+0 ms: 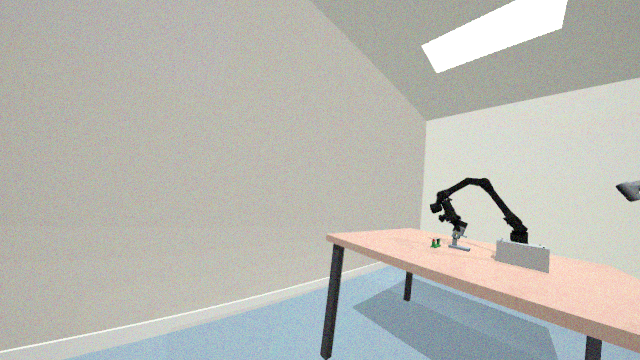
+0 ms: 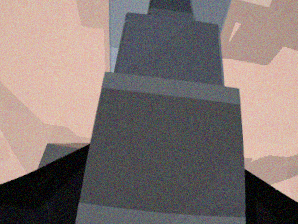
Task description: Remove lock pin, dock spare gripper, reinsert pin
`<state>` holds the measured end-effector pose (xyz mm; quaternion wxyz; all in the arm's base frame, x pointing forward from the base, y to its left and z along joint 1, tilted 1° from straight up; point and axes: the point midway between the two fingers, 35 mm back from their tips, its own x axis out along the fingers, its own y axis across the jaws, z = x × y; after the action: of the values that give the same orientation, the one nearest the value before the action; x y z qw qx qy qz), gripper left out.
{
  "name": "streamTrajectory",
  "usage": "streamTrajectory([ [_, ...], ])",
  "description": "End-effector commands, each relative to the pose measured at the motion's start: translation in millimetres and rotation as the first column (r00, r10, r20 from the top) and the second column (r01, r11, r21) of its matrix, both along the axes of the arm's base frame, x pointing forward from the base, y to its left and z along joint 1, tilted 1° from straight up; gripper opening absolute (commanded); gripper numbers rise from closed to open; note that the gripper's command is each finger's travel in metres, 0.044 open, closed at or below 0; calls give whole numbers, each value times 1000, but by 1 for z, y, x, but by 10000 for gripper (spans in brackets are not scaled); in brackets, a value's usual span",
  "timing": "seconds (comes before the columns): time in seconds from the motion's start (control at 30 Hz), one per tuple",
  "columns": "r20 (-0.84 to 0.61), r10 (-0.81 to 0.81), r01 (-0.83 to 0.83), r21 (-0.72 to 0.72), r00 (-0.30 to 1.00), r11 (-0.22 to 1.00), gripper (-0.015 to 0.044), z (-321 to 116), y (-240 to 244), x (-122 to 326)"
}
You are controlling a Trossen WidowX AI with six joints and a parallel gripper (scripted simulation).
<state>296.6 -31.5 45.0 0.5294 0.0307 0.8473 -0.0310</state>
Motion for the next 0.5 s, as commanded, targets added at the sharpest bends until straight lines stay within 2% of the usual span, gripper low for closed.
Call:
streamTrajectory([
  [0.0,0,0,0,0,1000,1000,210,0,0,0],
  [0.3,0,0,0,0,1000,1000,440,0,0,0],
  [0.47,0,0,0,0,1000,1000,440,8,0,-3],
])
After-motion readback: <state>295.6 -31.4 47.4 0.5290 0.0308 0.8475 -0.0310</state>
